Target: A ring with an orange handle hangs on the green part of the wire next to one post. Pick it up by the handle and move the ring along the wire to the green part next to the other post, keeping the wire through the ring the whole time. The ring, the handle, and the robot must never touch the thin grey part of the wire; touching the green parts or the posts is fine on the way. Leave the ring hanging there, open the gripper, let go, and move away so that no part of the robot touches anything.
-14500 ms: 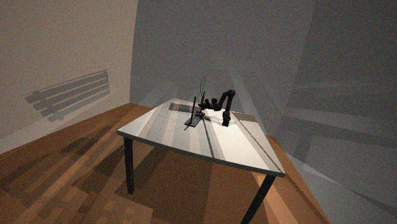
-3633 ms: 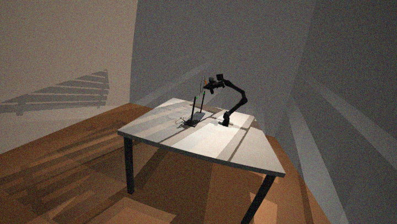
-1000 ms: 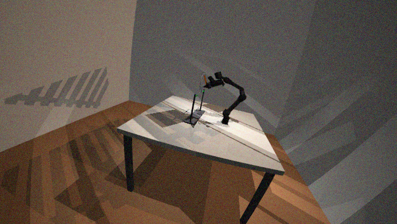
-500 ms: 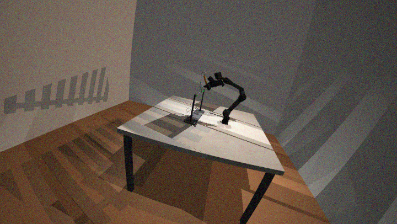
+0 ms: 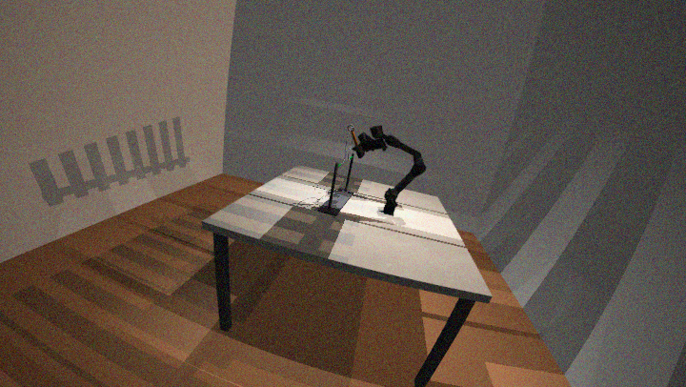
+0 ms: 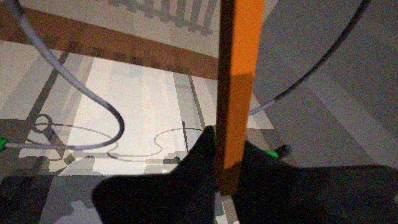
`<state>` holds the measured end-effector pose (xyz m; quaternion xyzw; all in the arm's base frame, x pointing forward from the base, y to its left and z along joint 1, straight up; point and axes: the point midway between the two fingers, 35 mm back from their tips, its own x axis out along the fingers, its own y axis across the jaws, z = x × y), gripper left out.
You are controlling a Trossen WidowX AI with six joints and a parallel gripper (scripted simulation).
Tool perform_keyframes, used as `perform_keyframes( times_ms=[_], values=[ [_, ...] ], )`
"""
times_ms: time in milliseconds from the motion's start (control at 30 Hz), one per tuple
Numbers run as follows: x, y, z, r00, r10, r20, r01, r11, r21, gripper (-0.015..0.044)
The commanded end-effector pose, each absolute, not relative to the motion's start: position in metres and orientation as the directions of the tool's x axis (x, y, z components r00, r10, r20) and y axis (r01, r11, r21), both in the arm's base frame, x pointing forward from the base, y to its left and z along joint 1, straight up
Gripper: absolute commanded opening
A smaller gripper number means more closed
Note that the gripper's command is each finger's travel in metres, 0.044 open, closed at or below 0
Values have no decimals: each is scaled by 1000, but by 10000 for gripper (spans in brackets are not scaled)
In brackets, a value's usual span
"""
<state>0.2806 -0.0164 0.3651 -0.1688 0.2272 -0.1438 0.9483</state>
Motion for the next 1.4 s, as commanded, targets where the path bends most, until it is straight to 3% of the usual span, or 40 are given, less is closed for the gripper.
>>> perform_keyframes(
  times_ms=[0, 1367],
  values=[
    [279, -19, 364, 853, -370, -368, 194, 880, -433, -150],
    [278, -35, 377, 842, -513, -168, 173, 551, -816, -150]
  ],
)
